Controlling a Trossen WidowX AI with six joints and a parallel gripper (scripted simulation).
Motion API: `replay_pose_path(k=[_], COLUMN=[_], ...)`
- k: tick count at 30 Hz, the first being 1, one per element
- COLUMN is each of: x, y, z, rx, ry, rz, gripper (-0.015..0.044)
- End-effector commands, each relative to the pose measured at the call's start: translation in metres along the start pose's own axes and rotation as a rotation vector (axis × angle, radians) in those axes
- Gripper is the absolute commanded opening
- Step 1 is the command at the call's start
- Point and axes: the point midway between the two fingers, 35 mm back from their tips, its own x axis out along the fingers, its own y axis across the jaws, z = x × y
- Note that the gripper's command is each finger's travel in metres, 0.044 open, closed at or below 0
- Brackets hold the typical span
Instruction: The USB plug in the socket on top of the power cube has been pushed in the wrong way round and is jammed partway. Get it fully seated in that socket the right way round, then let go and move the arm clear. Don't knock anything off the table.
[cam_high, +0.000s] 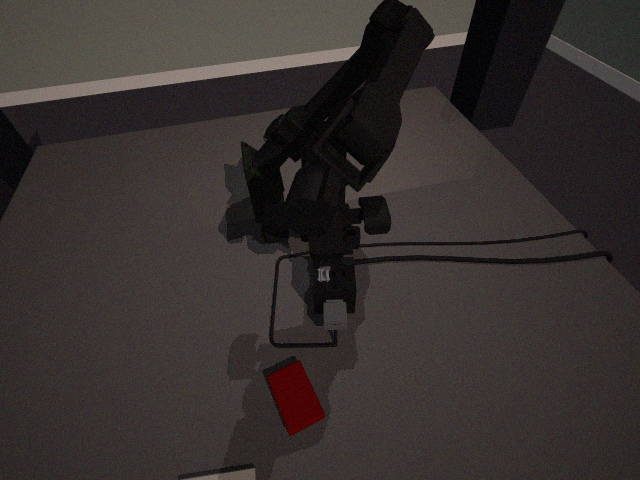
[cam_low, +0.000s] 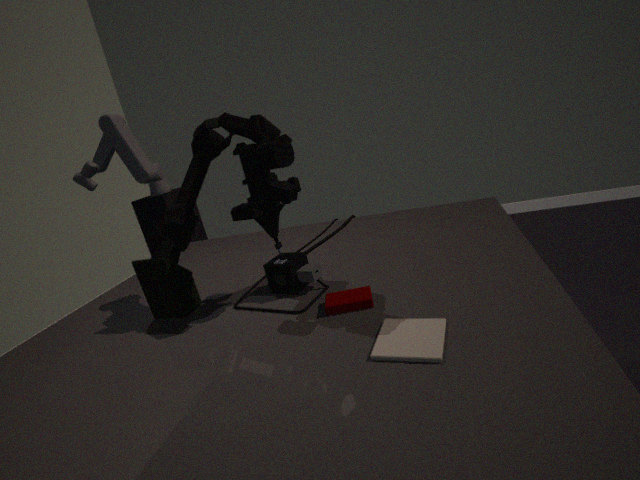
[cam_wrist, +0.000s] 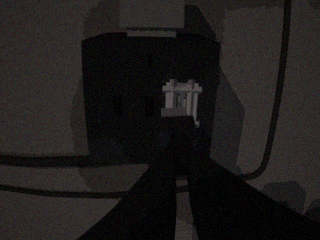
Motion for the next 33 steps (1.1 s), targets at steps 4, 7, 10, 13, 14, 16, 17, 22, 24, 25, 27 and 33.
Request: replay_pose_path(k=[4, 7, 10, 13, 14, 16, 17, 22, 24, 25, 27, 33], x=[0.0002, 0.0002, 0.0002, 0.0002, 0.0002, 0.0002, 0.0002, 0.0002, 0.0002, 0.0002, 0.0002, 0.0002], y=[-0.0001, -0.0001, -0.0001, -0.0001, -0.0001, -0.0001, -0.0001, -0.0001, -0.0001, -0.0001, -0.0001, -0.0001], z=[0.0000, 0.0000, 0.0000, 0.0000, 0.0000, 0.0000, 0.0000, 0.0000, 0.0000, 0.0000, 0.0000, 0.0000], rx=[-0.193, -0.271, -0.350, -0.428, -0.455, -0.507, -0.533, -0.664, -0.716, -0.743, -0.795, -0.952], ry=[0.000, 0.000, 0.000, 0.000, 0.000, 0.000, 0.000, 0.000, 0.000, 0.000, 0.000, 0.000], rz=[0.000, 0.000, 0.000, 0.000, 0.000, 0.000, 0.000, 0.000, 0.000, 0.000, 0.000, 0.000], gripper=[0.0000, 0.0000, 0.0000, 0.0000, 0.0000, 0.0000, 0.0000, 0.0000, 0.0000, 0.0000, 0.0000, 0.0000])
